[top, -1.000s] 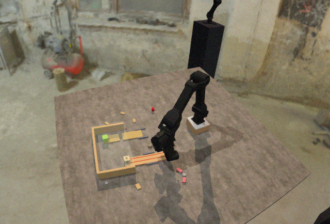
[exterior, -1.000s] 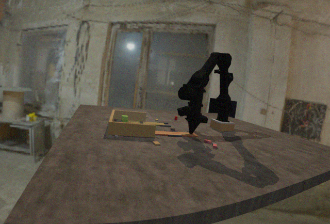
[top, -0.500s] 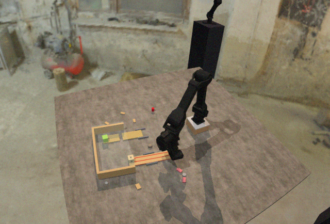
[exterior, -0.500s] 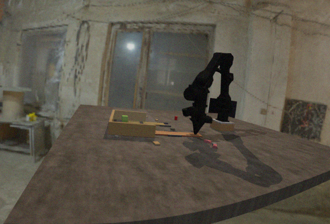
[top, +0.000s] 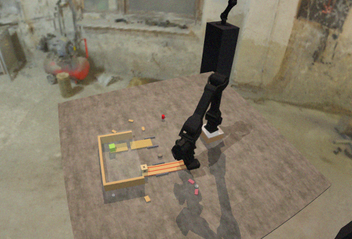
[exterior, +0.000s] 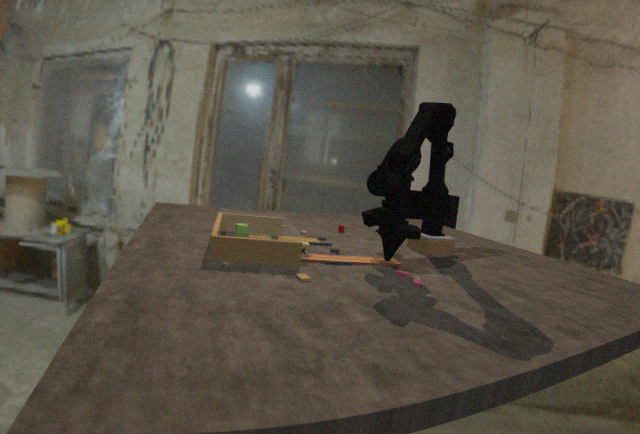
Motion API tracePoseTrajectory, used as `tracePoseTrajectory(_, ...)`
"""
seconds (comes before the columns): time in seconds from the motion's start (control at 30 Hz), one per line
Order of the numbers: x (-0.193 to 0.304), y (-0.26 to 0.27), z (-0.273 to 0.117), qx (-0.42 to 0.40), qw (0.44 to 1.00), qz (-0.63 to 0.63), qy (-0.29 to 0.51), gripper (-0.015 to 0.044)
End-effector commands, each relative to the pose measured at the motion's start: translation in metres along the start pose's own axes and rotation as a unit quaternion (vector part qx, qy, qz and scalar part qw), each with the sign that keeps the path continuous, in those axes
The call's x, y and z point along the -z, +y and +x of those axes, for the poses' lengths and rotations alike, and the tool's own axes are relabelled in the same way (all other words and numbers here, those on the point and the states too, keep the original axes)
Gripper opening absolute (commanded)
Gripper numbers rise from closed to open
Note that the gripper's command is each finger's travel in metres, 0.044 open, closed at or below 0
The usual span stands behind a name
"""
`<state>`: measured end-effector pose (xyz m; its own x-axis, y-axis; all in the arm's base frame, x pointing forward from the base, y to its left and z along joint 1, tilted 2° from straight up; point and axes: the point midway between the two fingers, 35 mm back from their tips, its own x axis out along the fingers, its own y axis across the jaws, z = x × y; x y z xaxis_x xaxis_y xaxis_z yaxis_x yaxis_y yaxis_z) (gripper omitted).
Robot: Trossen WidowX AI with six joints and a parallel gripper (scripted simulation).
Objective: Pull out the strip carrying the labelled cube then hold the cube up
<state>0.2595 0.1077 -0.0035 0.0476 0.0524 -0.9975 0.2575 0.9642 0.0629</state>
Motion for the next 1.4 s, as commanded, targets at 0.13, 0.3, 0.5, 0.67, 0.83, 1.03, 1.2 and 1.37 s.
tracePoseTrajectory(0.13, 0.022, -0.004, 0.006, 0.008, 1.0, -0.001, 0.015, 0.0)
tracePoseTrajectory(0.3, 0.029, -0.004, 0.005, 0.008, 1.0, -0.001, 0.015, 0.0)
tracePoseTrajectory(0.5, 0.038, -0.004, 0.005, 0.008, 1.0, -0.001, 0.016, 0.0)
tracePoseTrajectory(0.67, 0.04, -0.004, 0.005, 0.008, 1.0, -0.001, 0.016, 0.0)
tracePoseTrajectory(0.83, 0.04, -0.004, 0.005, 0.008, 1.0, -0.001, 0.016, 0.0)
tracePoseTrajectory(1.03, 0.04, -0.004, 0.005, 0.008, 1.0, -0.001, 0.016, 0.0)
tracePoseTrajectory(1.2, 0.04, -0.004, 0.005, 0.008, 1.0, -0.001, 0.016, 0.0)
tracePoseTrajectory(1.37, 0.04, -0.004, 0.005, 0.008, 1.0, -0.001, 0.016, 0.0)
